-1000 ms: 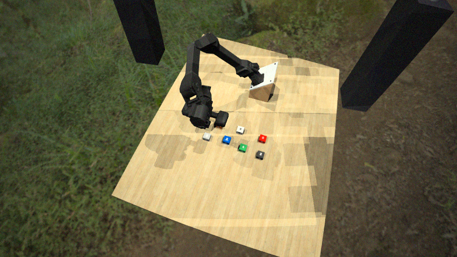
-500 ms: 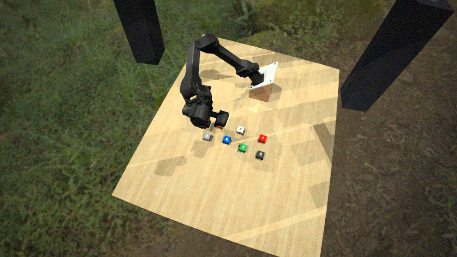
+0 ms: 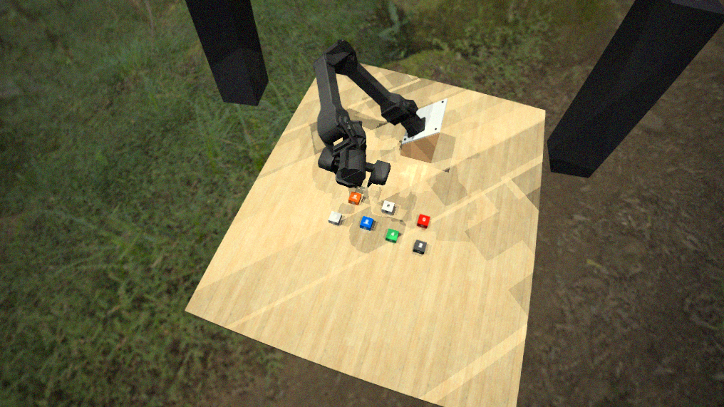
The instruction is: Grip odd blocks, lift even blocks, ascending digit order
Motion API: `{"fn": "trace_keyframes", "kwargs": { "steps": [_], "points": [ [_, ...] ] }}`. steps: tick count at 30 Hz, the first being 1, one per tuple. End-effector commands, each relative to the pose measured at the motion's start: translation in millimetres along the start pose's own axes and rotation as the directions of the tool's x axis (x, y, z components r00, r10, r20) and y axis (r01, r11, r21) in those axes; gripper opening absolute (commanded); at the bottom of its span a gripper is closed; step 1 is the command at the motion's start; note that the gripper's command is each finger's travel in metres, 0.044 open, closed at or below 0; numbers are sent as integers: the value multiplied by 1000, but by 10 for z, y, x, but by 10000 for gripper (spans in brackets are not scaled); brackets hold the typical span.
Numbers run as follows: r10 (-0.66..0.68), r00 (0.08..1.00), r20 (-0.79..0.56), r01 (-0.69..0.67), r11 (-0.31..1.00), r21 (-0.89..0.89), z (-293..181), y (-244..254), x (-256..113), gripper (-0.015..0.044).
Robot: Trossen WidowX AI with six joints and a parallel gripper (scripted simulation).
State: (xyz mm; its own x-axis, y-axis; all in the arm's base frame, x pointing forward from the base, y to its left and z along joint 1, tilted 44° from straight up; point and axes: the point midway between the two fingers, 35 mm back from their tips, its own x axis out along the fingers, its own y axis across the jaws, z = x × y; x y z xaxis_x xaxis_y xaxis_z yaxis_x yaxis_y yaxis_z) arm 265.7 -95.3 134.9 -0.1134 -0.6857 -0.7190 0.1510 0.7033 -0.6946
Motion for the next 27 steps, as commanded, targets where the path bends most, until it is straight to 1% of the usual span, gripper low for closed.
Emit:
{"fn": "trace_keyframes", "kwargs": {
  "steps": [1,14,16,21,27],
  "points": [
    [3,1000,3,-3,1000,8,-27,13,0,400],
    [3,1000,3,-3,1000,8,-11,24,-2,400],
    [4,1000,3,-4,1000,8,116,112,-13,400],
    [5,1000,5,-6,1000,10,558,519,-14,400],
    [6,1000,5,-6,1000,11,611,580,-9,400]
  ]
}}
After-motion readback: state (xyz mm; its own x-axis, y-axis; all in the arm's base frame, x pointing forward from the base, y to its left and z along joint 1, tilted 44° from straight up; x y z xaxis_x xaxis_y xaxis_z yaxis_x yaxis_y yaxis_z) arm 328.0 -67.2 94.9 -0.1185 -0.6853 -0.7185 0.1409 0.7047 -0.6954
